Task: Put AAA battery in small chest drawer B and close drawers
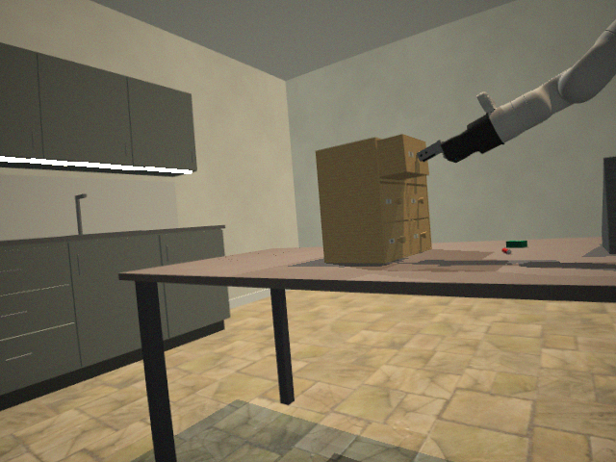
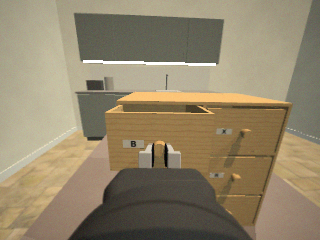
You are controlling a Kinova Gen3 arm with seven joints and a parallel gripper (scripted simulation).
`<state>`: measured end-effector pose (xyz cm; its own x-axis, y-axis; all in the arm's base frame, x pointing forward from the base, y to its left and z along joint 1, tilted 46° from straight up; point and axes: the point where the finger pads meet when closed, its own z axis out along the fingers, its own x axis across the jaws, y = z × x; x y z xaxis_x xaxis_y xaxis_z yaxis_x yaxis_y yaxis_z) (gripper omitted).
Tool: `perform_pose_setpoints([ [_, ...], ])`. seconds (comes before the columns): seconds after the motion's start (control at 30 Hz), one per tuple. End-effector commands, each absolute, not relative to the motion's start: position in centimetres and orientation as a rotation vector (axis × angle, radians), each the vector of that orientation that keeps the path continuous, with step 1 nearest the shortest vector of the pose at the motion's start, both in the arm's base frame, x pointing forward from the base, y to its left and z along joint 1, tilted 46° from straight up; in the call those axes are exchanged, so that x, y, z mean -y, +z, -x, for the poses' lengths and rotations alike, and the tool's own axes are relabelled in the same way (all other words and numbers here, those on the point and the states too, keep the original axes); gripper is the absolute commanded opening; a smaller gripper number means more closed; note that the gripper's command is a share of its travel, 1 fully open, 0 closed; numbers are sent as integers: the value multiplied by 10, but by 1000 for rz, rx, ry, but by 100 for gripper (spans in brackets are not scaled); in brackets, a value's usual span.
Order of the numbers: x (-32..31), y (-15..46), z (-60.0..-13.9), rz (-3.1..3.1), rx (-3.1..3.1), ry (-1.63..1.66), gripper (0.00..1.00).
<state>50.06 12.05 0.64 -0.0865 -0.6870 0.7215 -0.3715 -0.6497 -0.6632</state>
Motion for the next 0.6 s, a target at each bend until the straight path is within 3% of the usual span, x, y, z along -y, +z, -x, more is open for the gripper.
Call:
perform_pose_setpoints([
  [0.0,-117,6,-498,1925,-1173,-1805,37],
  [0.1,-117,6,-498,1925,-1173,-1805,37],
  [0.4,-117,6,-498,1925,-1173,-1805,67],
  [0.57,-117,6,-498,1925,-1173,-1805,67],
])
